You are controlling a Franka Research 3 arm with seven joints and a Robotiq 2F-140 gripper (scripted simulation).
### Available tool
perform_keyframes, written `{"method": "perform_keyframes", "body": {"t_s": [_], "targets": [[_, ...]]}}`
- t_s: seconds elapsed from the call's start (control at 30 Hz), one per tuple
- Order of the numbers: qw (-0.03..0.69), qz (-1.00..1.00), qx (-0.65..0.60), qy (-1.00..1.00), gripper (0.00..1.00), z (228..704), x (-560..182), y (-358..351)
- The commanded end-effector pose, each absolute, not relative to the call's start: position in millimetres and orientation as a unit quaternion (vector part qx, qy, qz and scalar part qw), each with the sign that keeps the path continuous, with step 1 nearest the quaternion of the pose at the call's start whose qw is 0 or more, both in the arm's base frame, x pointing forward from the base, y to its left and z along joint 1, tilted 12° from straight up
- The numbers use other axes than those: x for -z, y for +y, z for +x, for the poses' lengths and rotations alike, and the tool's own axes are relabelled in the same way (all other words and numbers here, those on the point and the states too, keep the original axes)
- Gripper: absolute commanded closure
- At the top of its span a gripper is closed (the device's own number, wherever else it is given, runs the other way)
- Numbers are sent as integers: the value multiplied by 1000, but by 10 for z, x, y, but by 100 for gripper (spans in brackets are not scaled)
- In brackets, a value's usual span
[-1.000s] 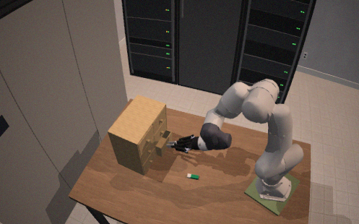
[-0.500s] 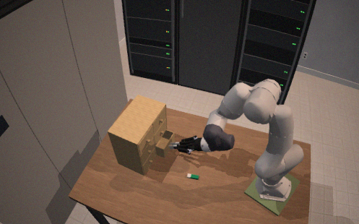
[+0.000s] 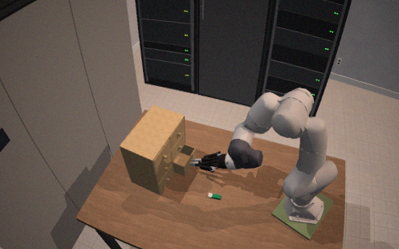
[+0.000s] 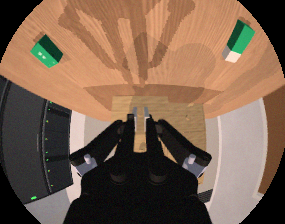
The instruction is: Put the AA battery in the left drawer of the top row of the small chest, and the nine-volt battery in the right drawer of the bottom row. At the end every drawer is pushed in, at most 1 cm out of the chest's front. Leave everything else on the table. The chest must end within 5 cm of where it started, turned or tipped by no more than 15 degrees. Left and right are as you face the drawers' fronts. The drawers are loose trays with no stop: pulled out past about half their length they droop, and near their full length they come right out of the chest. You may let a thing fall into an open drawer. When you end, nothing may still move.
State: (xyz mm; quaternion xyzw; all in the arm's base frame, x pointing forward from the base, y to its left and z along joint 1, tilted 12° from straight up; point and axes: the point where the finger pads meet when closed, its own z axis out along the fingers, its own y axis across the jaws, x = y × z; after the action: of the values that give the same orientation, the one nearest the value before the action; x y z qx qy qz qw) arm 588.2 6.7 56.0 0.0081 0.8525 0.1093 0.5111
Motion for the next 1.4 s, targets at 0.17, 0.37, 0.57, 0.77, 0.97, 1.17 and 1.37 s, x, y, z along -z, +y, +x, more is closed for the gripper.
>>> {"method": "perform_keyframes", "body": {"t_s": [0.17,0.37,0.57,0.77,0.97,1.17,1.37], "targets": [[511,11,-111,853,92,5840,-557,62],[511,11,-110,853,92,5835,-557,62],[511,11,-110,853,92,5834,-557,62],[511,11,-110,853,92,5834,-557,62],[511,11,-110,853,90,5834,-557,62],[511,11,-110,853,82,5834,-557,62],[511,11,-110,853,80,5834,-557,62]]}}
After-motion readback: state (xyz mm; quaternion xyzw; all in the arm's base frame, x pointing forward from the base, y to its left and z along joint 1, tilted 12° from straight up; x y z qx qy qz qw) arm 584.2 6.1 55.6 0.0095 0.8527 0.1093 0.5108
